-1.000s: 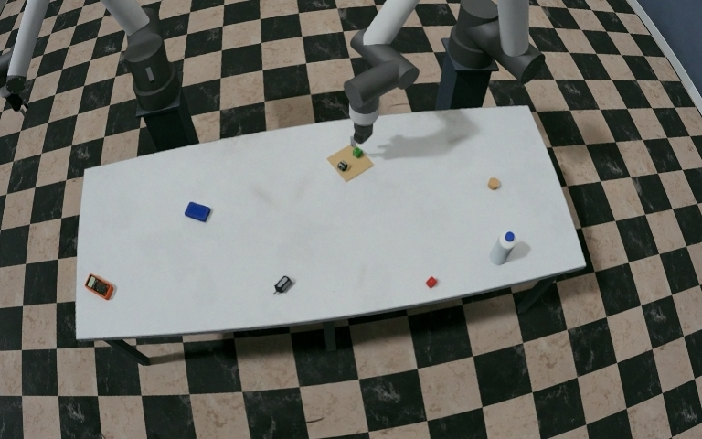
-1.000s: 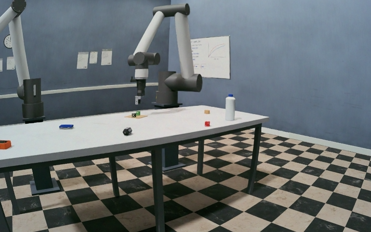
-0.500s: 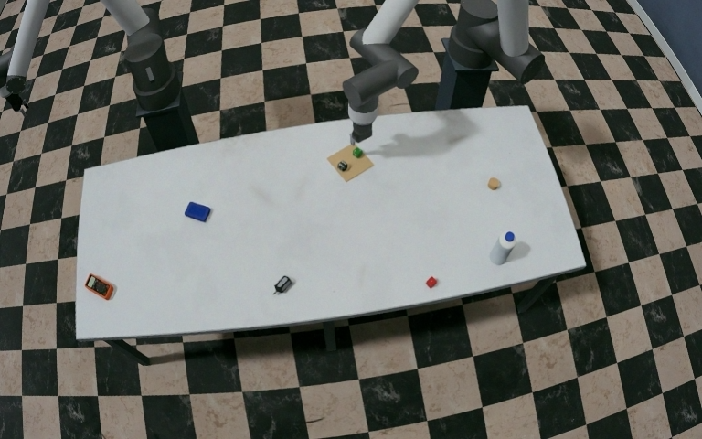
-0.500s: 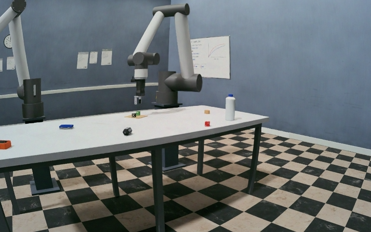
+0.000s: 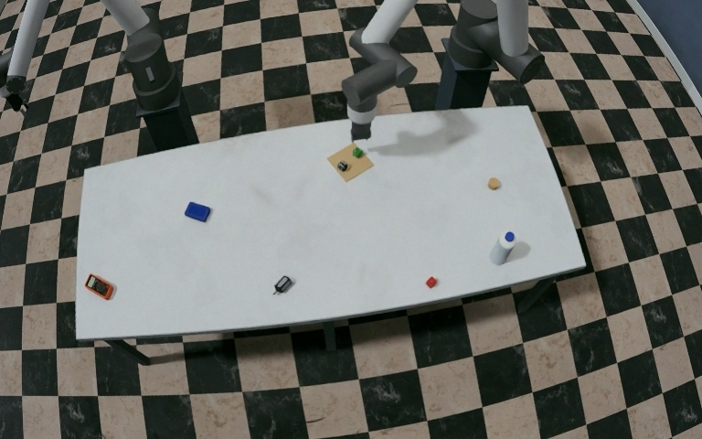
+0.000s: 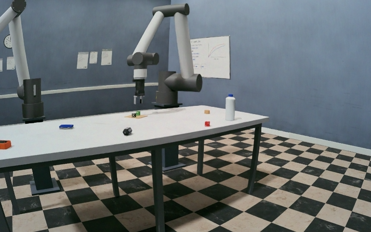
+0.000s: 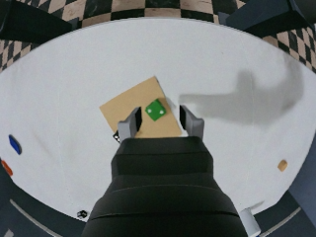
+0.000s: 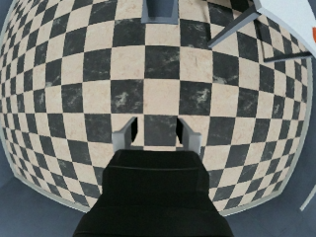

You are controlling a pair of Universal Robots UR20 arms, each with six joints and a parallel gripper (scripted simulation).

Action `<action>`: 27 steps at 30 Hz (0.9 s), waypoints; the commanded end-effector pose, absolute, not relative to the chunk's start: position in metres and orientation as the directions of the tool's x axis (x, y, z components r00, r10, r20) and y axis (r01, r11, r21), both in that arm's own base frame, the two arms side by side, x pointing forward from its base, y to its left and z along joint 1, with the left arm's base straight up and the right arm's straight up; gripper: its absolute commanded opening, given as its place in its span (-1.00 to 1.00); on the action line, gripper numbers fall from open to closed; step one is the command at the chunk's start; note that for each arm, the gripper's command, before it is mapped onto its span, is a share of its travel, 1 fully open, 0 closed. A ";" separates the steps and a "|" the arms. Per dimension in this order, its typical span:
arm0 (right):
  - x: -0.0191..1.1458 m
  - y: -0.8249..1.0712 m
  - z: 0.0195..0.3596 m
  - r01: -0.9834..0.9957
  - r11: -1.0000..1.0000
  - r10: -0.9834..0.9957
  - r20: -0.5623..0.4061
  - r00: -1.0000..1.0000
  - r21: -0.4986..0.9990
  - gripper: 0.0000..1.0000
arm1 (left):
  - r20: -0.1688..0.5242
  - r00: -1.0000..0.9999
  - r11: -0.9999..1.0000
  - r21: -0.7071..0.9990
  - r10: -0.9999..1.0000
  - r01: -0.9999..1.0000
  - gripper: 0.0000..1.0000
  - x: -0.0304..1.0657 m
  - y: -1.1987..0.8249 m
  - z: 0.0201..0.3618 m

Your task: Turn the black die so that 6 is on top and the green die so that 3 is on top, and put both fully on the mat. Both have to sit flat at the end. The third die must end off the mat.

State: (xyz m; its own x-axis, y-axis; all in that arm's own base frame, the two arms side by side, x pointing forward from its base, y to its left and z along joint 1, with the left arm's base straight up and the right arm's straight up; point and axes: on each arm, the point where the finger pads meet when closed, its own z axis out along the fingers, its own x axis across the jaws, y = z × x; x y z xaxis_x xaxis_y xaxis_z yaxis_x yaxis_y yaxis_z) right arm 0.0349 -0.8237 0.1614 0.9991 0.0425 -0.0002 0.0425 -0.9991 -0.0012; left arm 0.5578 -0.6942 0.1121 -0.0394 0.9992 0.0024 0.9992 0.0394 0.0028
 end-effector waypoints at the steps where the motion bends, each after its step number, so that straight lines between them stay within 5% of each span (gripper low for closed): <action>1: 0.035 -0.824 0.162 0.043 -0.999 0.043 0.000 0.999 0.000 1.00 | 0.000 0.134 -0.134 0.000 0.991 0.991 1.00 0.556 -0.692 0.113; 27: 0.035 -0.824 0.162 0.043 -0.999 0.043 0.000 0.999 0.000 1.00 | 0.000 0.721 -0.721 0.000 0.693 0.693 1.00 0.555 -0.684 0.112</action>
State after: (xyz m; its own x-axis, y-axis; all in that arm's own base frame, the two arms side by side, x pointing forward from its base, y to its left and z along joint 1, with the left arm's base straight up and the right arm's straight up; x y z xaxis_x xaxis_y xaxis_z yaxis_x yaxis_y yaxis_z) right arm 0.0349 -0.8237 0.1614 0.9991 0.0425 -0.0002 0.0425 -0.9991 -0.0012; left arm 0.5545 -0.6851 0.1116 0.6105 0.7920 0.0038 0.7920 -0.6105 0.0006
